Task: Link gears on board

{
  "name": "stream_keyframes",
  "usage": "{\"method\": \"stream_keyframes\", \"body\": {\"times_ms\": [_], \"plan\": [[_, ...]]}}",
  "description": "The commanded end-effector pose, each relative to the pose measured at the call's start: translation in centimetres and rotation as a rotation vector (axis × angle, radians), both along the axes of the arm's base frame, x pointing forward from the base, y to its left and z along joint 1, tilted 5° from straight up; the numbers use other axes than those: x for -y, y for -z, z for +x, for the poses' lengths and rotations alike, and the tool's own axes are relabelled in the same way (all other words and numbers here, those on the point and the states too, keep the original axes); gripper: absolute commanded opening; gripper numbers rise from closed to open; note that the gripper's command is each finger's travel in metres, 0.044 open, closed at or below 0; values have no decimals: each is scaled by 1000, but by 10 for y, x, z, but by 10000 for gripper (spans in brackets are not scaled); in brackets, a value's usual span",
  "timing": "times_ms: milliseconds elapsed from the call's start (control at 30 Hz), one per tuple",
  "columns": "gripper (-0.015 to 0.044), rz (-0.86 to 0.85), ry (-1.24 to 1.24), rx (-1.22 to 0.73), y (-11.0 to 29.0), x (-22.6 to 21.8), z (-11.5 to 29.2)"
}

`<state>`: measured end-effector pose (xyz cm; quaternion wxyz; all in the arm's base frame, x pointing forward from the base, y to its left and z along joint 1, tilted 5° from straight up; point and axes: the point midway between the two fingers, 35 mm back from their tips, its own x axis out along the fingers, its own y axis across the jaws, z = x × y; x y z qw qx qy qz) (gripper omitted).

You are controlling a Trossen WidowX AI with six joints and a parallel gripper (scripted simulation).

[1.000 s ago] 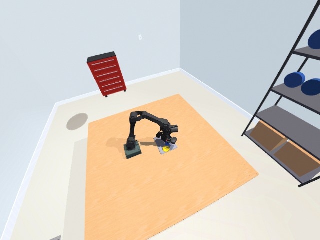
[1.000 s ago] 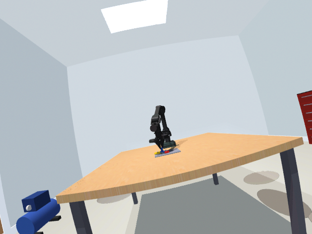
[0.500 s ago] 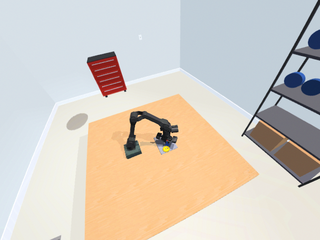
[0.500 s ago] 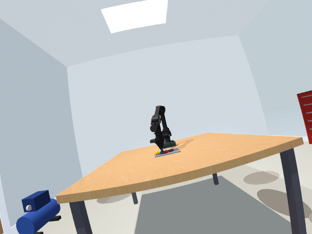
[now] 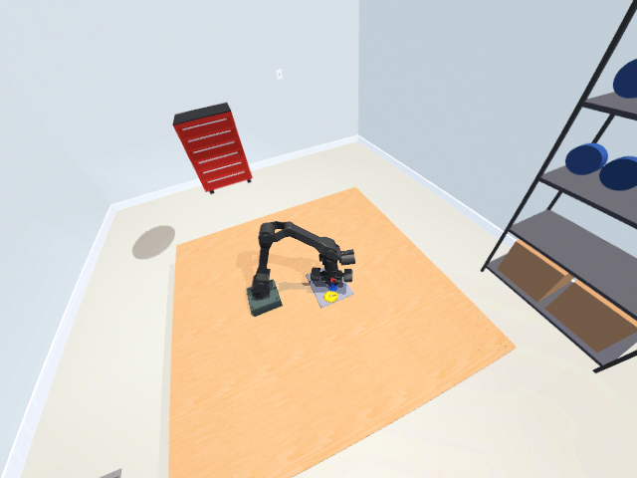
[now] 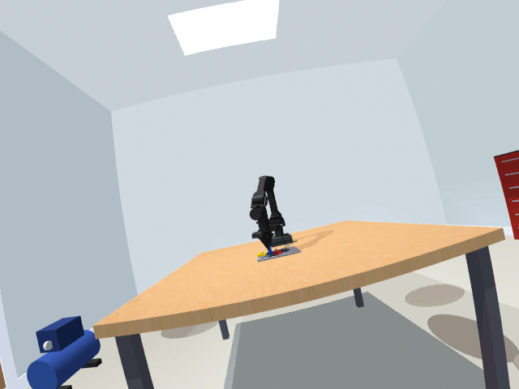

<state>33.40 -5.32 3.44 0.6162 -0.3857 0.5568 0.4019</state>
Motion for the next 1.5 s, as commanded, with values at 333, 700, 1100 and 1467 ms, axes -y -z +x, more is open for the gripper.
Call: {"method": "stream_keyframes", "body": {"times_ms": [333,700,1100,1467], "plan": [[0,19,320,-20,2,-1,-1],[140,14,219,-13,-10,0,0],[219,12,215,-13,-64,3,-4],[440,12,215,-13,-89,4,-9]]}}
